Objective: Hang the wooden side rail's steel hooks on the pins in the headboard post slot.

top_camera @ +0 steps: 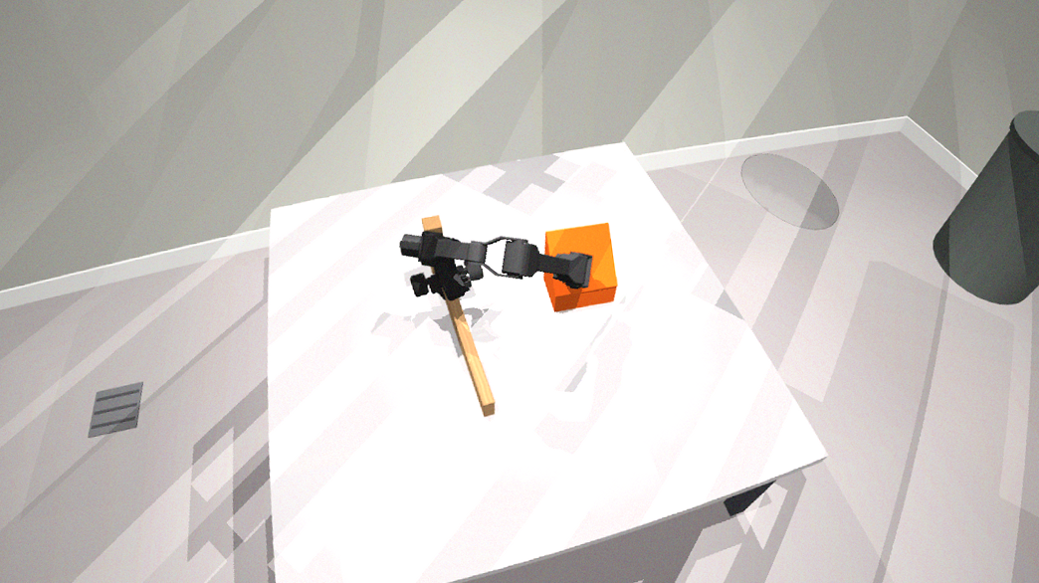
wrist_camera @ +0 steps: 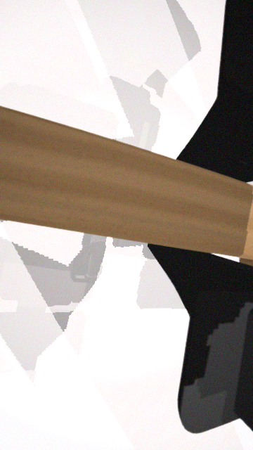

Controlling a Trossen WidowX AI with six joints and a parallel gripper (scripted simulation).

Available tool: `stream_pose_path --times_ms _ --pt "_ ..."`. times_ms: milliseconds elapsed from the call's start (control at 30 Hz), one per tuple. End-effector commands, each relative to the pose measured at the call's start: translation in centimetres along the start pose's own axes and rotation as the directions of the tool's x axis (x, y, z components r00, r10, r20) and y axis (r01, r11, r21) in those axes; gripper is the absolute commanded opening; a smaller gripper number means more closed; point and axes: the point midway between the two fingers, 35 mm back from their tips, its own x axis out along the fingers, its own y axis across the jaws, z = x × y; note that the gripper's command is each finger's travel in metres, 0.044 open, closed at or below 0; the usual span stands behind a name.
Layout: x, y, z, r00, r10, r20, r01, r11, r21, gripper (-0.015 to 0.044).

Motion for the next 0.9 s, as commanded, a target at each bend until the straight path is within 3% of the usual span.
stream_pose_path --times_ms 0,867 --pt "-0.48 -0.05 -0.55 1.000 -0.009 -0.011 0.009 1.000 -0.001 0.0000" --pt "-0.44 0.00 -0.82 1.000 -0.009 -0.011 0.009 1.000 -0.001 0.0000"
